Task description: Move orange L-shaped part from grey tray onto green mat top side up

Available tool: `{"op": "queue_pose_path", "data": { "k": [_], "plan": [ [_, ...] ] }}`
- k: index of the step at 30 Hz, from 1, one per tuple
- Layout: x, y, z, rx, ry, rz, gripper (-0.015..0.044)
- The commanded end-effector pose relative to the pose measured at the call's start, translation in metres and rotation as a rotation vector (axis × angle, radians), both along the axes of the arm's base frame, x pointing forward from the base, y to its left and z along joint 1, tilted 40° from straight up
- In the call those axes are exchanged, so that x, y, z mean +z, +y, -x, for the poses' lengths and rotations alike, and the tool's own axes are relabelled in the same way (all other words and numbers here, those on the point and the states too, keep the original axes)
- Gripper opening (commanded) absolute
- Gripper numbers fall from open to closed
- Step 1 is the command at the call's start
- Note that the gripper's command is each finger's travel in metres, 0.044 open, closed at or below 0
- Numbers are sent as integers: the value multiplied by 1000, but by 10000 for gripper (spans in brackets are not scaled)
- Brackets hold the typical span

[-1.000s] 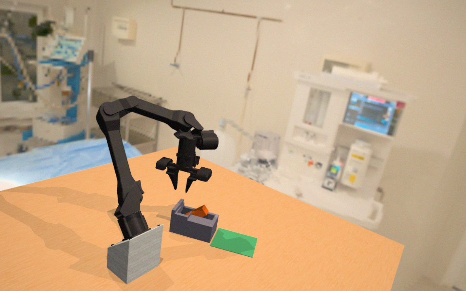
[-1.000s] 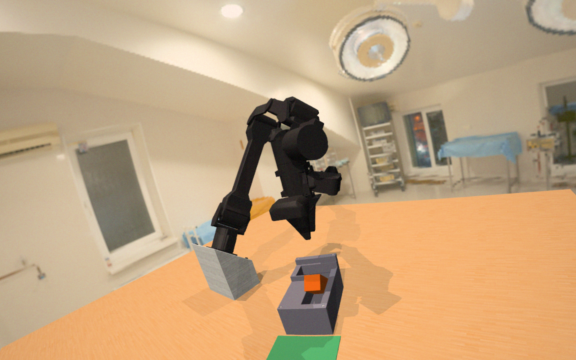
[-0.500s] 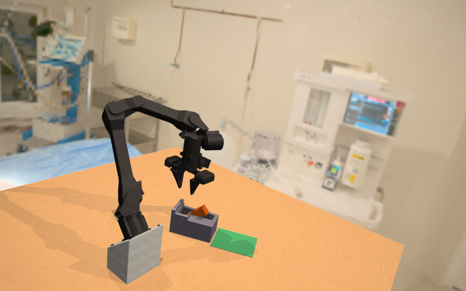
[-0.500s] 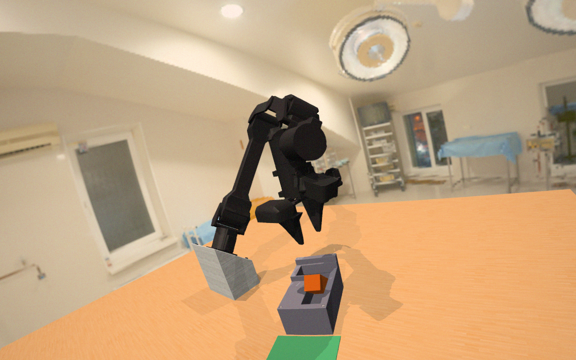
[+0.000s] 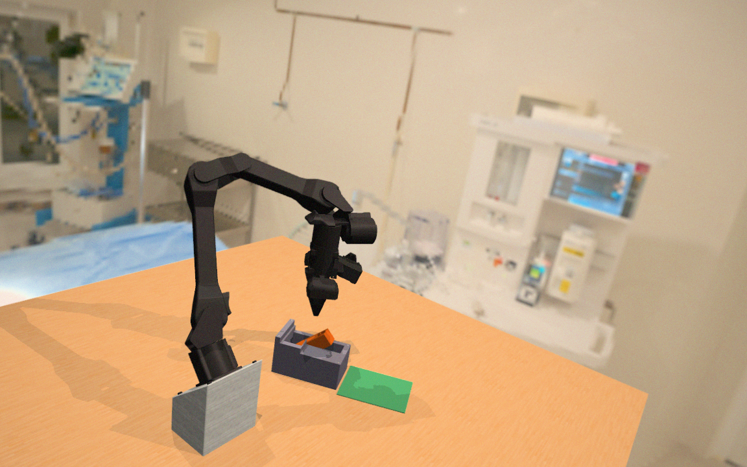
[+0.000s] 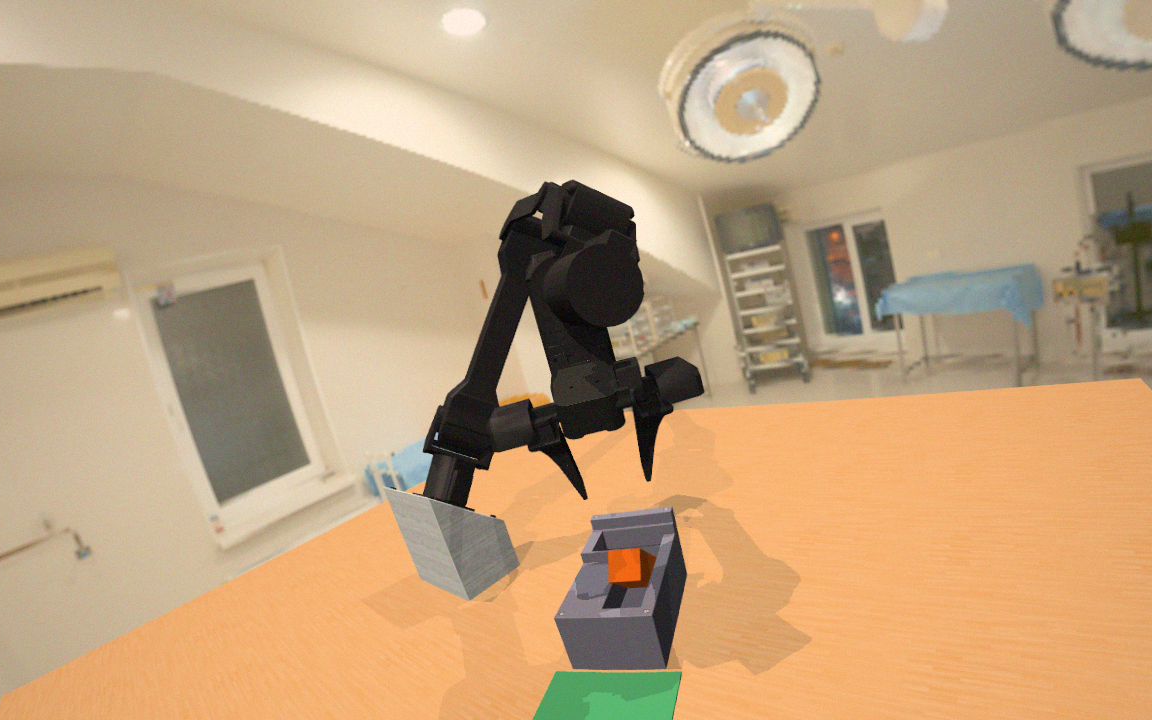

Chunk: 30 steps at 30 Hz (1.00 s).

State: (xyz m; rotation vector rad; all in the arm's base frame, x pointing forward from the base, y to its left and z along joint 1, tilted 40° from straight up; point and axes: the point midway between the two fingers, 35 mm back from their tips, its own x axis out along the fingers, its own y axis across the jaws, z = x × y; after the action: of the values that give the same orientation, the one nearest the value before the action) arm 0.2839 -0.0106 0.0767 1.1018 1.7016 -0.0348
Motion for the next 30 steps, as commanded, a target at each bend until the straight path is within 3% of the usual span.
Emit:
{"op": "queue_pose_path", "data": {
  "k": [1,30],
  "plan": [
    [-14,-15,-13,-280,236,14,280],
    [-44,10,-13,-280,236,13,280]
  ]
}}
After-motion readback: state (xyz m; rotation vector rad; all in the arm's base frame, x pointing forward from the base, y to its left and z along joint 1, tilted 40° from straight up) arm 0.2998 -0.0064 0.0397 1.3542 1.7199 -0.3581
